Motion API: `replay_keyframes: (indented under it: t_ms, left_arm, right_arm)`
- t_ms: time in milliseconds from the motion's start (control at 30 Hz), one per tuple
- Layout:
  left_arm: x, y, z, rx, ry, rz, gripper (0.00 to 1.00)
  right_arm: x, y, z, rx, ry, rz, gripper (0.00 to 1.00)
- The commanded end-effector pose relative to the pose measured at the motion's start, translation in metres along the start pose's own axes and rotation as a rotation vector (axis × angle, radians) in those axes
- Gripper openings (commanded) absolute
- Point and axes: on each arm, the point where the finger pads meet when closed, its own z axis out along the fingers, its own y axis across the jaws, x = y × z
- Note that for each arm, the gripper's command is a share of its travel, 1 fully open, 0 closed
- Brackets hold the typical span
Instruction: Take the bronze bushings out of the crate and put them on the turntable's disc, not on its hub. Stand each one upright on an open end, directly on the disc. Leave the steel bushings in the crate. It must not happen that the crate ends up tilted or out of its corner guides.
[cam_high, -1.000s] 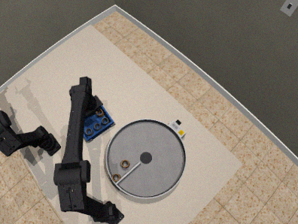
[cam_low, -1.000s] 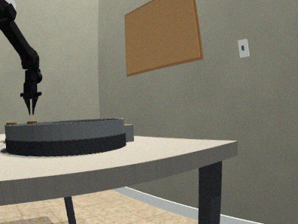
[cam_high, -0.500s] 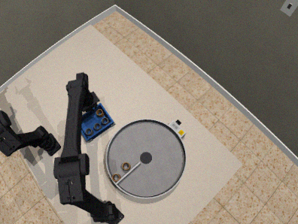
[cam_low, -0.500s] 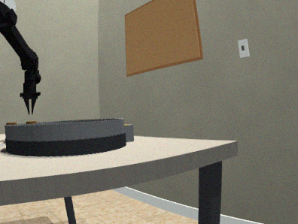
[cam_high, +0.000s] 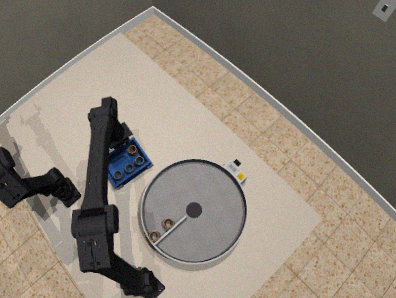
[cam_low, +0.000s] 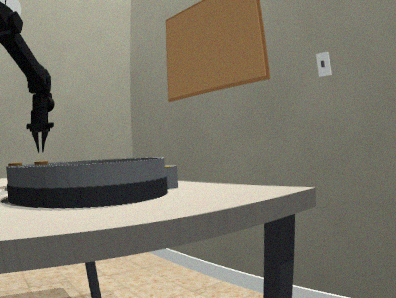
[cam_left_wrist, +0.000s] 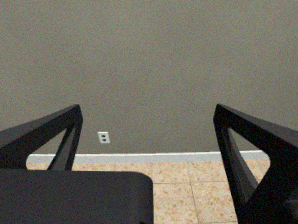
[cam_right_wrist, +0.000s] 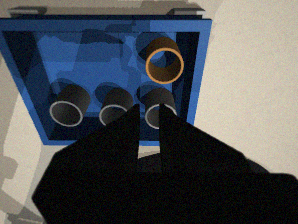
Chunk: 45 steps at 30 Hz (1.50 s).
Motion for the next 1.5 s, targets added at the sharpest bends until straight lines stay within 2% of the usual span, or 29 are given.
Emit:
replay_keyframes:
  t_ms: [0,333,367,400,433,500,567,633,667,767,933,1267,1467]
  left_arm:
    - [-0.019,0.004,-0.007,-0.008,-0.044,-0.014,1.00]
    - [-0.019,0.004,-0.007,-0.008,-0.044,-0.014,1.00]
    - [-0.019,0.004,-0.007,-0.008,-0.044,-0.014,1.00]
    - [-0.019,0.004,-0.007,-0.008,-0.044,-0.014,1.00]
    - [-0.019,0.004,-0.007,-0.008,-0.044,-0.014,1.00]
    - [-0.019,0.004,-0.007,-0.008,-0.044,-0.014,1.00]
    - [-0.019,0.004,-0.007,-0.008,-0.044,-0.014,1.00]
    - [-0.019,0.004,-0.007,-0.008,-0.044,-0.014,1.00]
    - [-0.019,0.004,-0.007,-0.008,-0.044,-0.014,1.00]
    - [-0.019,0.004,-0.007,-0.008,-0.044,-0.014,1.00]
    - [-0.019,0.004,-0.007,-0.008,-0.044,-0.014,1.00]
    - [-0.019,0.004,-0.007,-0.008,-0.044,-0.014,1.00]
    - [-0.019,0.004,-0.007,-0.008,-0.044,-0.014,1.00]
  right_arm:
    - [-0.006,-0.001,0.008,0.004,-0.007,0.004,0.15]
    - [-0.006,0.000,0.042,0.004,-0.007,0.004,0.15]
    - [-0.020,-0.007,0.008,0.039,-0.080,0.004,0.15]
    - [-0.008,-0.001,0.026,0.023,-0.047,0.004,0.15]
    - [-0.008,-0.001,0.030,0.023,-0.047,0.004,0.15]
    - [-0.006,0.000,0.061,0.004,-0.007,0.003,0.15]
    - [-0.007,0.000,0.065,0.004,-0.007,0.003,0.15]
    - [-0.012,-0.002,0.061,0.011,-0.021,0.003,0.15]
    - [-0.013,-0.003,0.042,0.026,-0.052,0.003,0.15]
    - [-0.021,-0.007,0.029,0.039,-0.079,0.003,0.15]
    - [-0.019,-0.006,0.046,0.023,-0.046,0.002,0.15]
    - [-0.025,-0.008,0.037,0.031,-0.063,0.002,0.15]
    - [-0.022,-0.005,0.044,0.022,-0.044,0.000,0.15]
